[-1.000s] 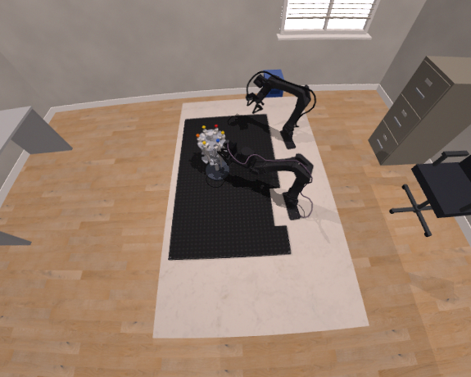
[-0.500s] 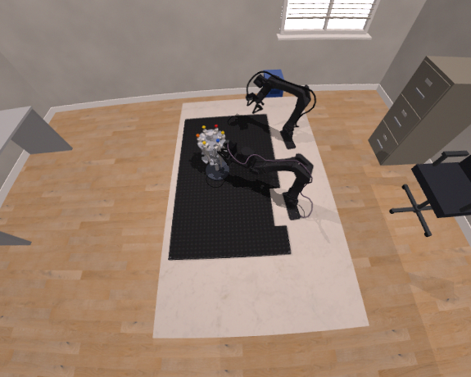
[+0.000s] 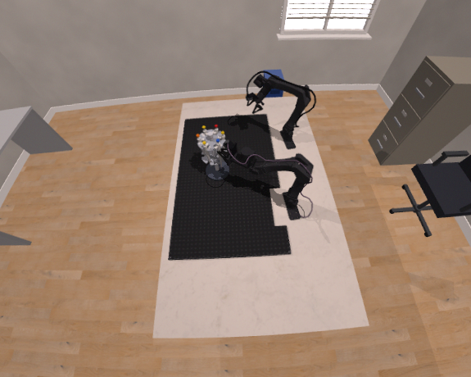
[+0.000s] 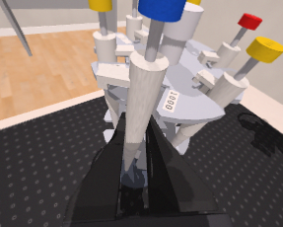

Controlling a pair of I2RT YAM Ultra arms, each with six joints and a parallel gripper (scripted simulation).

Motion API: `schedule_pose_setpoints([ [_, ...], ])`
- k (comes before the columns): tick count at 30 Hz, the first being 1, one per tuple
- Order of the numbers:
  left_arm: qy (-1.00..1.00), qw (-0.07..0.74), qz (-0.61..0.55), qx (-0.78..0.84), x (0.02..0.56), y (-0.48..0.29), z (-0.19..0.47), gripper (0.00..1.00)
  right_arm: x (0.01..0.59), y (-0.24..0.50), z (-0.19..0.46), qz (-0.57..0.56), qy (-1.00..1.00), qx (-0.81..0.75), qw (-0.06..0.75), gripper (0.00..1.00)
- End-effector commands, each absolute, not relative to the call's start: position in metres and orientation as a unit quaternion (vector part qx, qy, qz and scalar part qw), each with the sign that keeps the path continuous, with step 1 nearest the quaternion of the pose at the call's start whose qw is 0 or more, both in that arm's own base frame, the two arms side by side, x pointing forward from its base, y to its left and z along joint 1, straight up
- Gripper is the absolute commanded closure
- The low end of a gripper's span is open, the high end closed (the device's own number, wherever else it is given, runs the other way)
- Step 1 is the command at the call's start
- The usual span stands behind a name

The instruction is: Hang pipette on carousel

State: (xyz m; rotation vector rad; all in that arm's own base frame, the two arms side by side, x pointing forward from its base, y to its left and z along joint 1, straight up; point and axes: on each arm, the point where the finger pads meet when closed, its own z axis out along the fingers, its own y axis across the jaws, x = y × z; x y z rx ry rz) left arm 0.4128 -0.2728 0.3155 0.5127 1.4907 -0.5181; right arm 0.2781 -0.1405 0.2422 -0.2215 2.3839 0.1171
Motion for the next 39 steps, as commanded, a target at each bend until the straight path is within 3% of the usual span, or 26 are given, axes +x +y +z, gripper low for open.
schedule_pose_setpoints([
  [1, 0.643, 0.694, -0.233, 0.226, 0.411, -0.27, 0.331, 0.88, 0.282, -0.144, 0.253, 0.034, 0.918, -0.093, 0.384, 0.0],
  [21, 0.657, 0.681, -0.231, 0.23, 0.411, -0.276, 0.308, 0.88, 0.282, -0.144, 0.253, 0.034, 0.918, -0.093, 0.384, 0.0],
  [23, 0.631, 0.705, -0.236, 0.224, 0.407, -0.274, 0.342, 0.88, 0.282, -0.144, 0.253, 0.034, 0.918, -0.093, 0.384, 0.0],
  [39, 0.629, 0.706, -0.236, 0.223, 0.407, -0.274, 0.344, 0.88, 0.282, -0.144, 0.253, 0.034, 0.918, -0.093, 0.384, 0.0],
])
